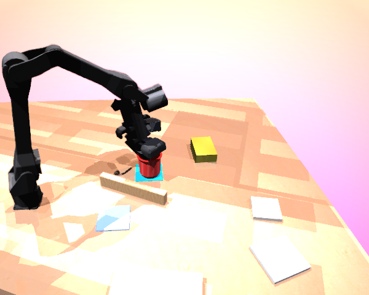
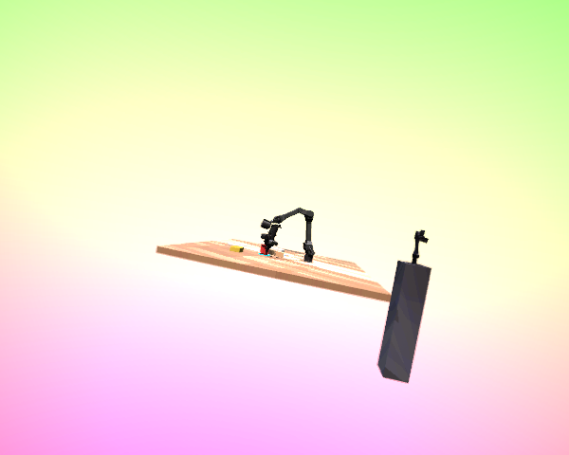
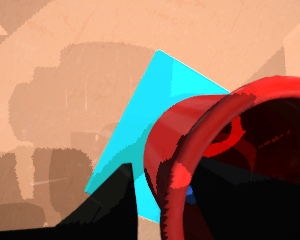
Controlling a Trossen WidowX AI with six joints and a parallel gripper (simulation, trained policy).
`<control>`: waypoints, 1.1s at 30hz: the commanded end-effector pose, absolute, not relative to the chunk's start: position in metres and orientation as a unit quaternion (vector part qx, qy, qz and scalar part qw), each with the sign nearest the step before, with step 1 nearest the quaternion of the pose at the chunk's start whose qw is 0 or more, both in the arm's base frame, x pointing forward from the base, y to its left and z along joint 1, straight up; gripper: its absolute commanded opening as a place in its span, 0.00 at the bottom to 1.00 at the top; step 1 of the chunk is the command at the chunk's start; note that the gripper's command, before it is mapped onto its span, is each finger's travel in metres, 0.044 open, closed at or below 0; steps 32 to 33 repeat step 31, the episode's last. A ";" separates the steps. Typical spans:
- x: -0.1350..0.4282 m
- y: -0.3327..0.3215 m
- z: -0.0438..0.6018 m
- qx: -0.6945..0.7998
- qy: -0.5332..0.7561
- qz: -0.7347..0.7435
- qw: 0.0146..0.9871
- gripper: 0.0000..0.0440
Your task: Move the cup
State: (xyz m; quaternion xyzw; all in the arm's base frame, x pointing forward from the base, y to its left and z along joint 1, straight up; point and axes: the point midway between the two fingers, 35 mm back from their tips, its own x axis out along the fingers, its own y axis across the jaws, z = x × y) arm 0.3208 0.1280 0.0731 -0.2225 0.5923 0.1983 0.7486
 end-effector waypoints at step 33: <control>0.310 0.125 0.158 -0.162 0.515 0.210 0.815 0.78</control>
